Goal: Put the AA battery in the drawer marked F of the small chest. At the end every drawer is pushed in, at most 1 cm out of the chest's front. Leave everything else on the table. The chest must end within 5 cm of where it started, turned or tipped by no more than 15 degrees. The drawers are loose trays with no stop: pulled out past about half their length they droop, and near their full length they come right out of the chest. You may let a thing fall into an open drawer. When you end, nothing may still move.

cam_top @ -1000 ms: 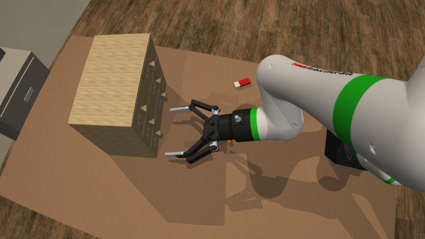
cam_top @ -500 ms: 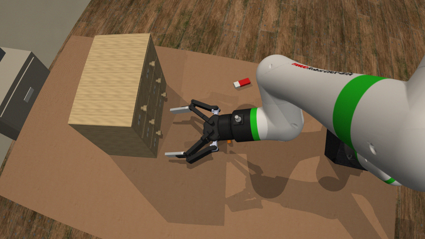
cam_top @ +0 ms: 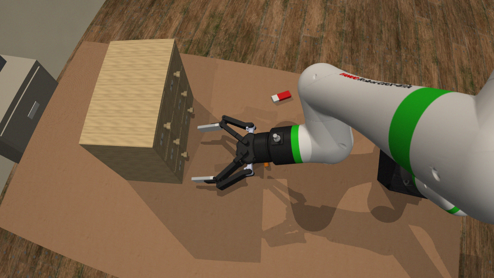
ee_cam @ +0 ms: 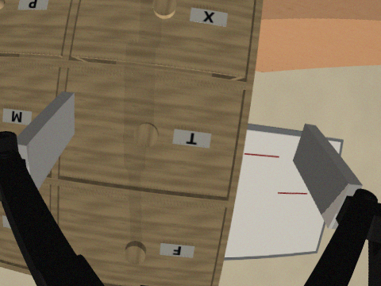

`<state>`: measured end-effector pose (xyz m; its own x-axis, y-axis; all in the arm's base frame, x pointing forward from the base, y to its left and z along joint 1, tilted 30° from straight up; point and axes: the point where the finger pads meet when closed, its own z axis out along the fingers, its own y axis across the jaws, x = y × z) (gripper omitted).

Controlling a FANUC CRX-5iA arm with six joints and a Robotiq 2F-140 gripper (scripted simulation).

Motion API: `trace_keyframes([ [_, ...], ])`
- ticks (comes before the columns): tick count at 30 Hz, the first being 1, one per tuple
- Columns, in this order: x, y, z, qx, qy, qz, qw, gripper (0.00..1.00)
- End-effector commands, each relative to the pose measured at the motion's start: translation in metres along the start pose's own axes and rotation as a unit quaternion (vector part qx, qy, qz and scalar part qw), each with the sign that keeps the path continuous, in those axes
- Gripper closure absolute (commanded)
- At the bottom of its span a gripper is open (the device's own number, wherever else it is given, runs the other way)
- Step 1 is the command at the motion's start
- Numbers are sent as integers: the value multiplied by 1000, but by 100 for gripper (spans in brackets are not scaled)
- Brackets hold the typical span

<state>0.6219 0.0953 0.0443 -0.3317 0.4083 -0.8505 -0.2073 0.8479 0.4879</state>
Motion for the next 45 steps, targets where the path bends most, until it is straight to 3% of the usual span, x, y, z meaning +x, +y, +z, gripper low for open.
trace_keyframes([
  [1,-3,0,-1,0,0,0,1000,0],
  [11,-19,0,-7,0,0,0,1000,0],
  [25,-20,0,-8,-1,7,0,1000,0],
  [36,-23,0,-16,-1,43,0,999,0],
  [45,-29,0,-29,0,102,0,995,0],
])
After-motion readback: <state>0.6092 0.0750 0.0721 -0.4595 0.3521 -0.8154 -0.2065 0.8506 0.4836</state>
